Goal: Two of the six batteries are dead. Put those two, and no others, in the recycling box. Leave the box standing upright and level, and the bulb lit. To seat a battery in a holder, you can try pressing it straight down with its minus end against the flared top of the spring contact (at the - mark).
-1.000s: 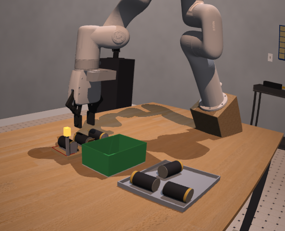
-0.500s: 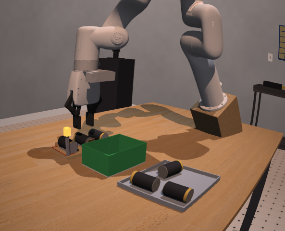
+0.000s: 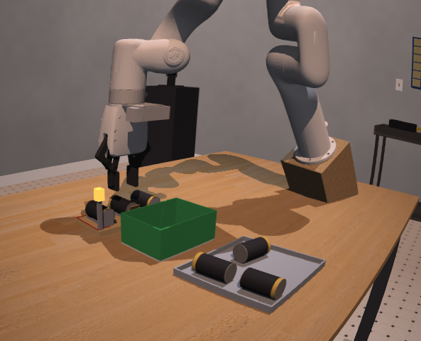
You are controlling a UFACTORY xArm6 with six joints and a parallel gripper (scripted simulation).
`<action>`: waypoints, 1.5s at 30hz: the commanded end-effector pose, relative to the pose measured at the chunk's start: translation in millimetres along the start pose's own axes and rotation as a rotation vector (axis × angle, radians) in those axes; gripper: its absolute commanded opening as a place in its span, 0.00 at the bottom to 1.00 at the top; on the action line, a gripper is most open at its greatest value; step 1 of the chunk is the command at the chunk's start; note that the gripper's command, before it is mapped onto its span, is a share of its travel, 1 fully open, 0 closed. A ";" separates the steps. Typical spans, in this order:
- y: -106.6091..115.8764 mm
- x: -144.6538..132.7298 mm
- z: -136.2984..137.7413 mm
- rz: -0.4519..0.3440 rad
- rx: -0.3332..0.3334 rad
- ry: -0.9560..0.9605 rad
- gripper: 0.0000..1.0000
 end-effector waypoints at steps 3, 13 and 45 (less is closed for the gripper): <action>-16.2 -0.3 1.1 -0.001 -0.003 0.000 0.51; -33.4 -0.3 1.2 -0.001 -0.003 0.000 0.51; -43.4 -0.3 1.2 -0.001 -0.003 0.000 0.28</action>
Point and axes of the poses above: the point where the finger pads meet when closed, its own y axis back along the fingers, its own z axis across the jaws, x = y × z, the point moved 7 cm from there along y, back along the fingers, and after that the axes turned 6 degrees about -y, right-handed, at the moved point
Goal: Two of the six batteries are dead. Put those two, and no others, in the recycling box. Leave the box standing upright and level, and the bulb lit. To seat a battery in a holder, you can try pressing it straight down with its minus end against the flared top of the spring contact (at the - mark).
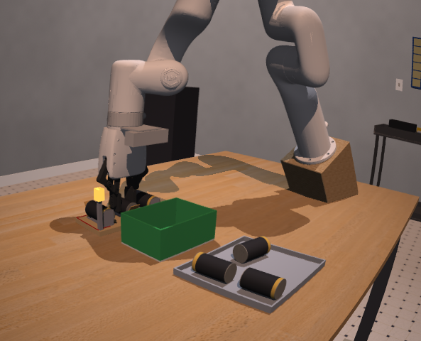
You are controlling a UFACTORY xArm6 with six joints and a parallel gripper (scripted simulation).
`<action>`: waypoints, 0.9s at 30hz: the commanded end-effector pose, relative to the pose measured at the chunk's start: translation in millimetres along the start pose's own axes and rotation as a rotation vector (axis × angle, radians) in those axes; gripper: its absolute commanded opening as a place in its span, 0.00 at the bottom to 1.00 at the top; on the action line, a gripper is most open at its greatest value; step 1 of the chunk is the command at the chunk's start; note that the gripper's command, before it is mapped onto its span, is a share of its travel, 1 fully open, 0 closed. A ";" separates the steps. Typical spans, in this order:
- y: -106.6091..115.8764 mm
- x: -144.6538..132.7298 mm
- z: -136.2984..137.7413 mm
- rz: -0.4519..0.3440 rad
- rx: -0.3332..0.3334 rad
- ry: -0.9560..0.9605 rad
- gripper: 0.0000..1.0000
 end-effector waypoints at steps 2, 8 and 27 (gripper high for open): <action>0.9 -0.3 1.1 -0.001 -0.003 0.000 0.28; 0.9 -0.3 1.1 -0.001 -0.003 0.000 0.28; 20.5 -0.2 1.0 -0.001 -0.003 0.000 0.28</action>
Point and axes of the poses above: the point where the finger pads meet when closed, its own y axis back along the fingers, its own z axis across the jaws, x = y × z, the point moved 7 cm from there along y, back along the fingers, and after that the axes turned 6 degrees about -y, right-handed, at the moved point
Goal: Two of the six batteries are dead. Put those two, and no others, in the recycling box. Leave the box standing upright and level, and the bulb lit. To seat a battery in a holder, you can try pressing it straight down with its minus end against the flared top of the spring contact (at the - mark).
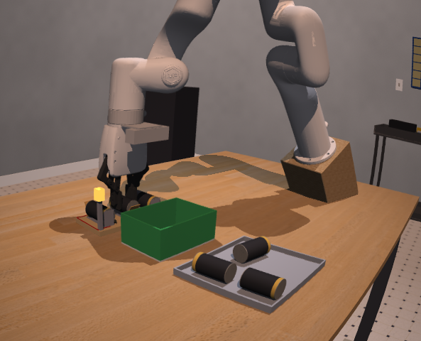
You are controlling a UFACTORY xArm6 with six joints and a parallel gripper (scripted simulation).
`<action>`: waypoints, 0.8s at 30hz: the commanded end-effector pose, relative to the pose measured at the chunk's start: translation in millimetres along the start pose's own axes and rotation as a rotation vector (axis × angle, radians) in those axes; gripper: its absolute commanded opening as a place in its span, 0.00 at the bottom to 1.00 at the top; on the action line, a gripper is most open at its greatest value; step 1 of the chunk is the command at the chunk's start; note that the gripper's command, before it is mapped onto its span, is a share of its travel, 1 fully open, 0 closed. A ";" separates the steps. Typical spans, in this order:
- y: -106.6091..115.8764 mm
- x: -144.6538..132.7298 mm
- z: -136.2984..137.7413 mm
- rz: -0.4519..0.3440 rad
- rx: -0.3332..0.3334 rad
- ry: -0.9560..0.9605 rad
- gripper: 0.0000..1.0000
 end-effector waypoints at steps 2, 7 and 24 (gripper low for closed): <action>25.7 -0.4 2.3 -0.002 -0.007 0.001 0.28; 40.7 -0.3 2.2 -0.002 -0.007 0.001 0.28; 111.1 -0.2 1.7 -0.002 -0.007 0.001 0.28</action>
Point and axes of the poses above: the point where the finger pads meet when closed, its own y axis back along the fingers, its own z axis across the jaws, x = y × z, the point moved 7 cm from there along y, back along the fingers, and after that the axes turned 6 degrees about -y, right-handed, at the moved point
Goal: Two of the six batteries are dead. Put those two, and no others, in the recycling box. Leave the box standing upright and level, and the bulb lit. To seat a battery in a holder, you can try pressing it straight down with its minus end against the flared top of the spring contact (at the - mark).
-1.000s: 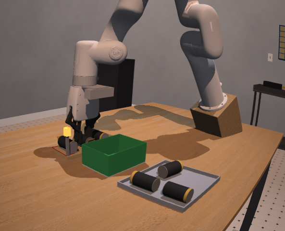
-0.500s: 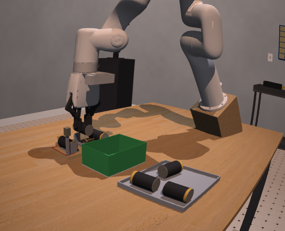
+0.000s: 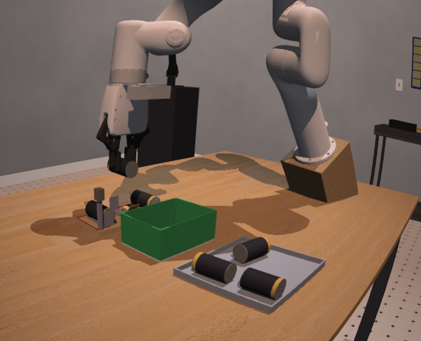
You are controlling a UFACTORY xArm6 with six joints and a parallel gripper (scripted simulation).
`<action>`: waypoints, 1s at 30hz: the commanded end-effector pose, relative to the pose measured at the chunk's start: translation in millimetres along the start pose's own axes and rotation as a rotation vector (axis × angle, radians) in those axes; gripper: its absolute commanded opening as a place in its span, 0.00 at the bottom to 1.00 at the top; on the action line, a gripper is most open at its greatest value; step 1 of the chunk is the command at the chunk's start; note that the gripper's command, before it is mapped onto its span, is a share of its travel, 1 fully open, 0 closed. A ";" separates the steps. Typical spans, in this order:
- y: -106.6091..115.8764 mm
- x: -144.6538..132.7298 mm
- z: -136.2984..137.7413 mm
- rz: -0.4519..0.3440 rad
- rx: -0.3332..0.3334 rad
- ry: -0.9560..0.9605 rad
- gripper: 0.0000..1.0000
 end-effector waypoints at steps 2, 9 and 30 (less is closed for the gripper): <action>31.0 0.4 -0.5 0.001 0.001 0.000 0.28; 31.0 0.4 -0.5 0.001 0.001 0.005 0.28; 31.0 4.1 -1.1 0.001 0.001 0.015 0.28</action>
Point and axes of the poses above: the point where the finger pads meet when closed, its own y axis back along the fingers, its own z axis across the jaws, x = y × z, the point moved 7 cm from there along y, back along the fingers, and after that the axes turned 6 degrees about -y, right-handed, at the moved point
